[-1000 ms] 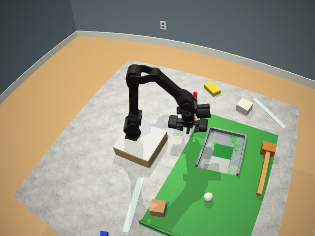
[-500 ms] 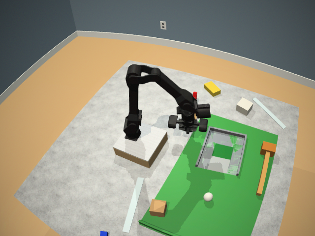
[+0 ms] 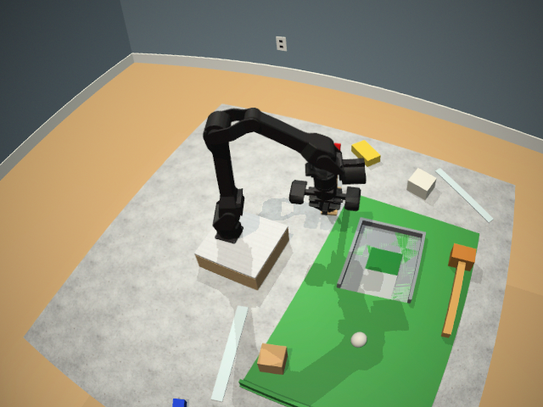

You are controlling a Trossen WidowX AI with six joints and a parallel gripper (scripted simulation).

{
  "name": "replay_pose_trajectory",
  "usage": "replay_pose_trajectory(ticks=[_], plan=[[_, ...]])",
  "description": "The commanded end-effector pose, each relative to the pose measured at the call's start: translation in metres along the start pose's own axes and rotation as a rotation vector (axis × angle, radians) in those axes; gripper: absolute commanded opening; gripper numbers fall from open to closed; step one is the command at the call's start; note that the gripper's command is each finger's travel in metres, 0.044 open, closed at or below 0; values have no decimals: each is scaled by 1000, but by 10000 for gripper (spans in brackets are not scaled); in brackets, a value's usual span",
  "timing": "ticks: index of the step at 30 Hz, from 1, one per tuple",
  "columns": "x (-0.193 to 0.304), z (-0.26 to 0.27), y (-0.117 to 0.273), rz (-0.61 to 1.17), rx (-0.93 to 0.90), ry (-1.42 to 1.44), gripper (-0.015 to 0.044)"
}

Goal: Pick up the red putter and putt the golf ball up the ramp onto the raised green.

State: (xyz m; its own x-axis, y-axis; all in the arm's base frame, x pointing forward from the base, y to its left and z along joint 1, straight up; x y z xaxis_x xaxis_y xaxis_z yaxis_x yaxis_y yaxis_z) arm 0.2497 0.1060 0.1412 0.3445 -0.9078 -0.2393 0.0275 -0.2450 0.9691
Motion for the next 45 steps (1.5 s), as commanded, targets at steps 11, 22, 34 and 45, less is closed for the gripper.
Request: replay_pose_trajectory(ticks=[11,22,34,45], plan=[[16,-5,29,20,25,-111,0],[67,-7,47,62,56,-407,0],[128,1,69,126,112,-700,0],[184,22,90,164,139,-973,0]])
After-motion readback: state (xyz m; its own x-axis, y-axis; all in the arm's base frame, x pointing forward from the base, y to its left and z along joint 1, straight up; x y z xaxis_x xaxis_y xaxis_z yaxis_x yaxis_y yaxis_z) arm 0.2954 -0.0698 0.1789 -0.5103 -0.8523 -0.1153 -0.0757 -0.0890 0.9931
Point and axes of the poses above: the point midway between the two fingers, 35 mm back from their tips, its own y axis back along the fingers, its own z axis across the jaws, x = y × z, the point moved 7 cm from there along y, back along the fingers, and after that the axes turned 12 degrees about y, right-handed, at the moved point
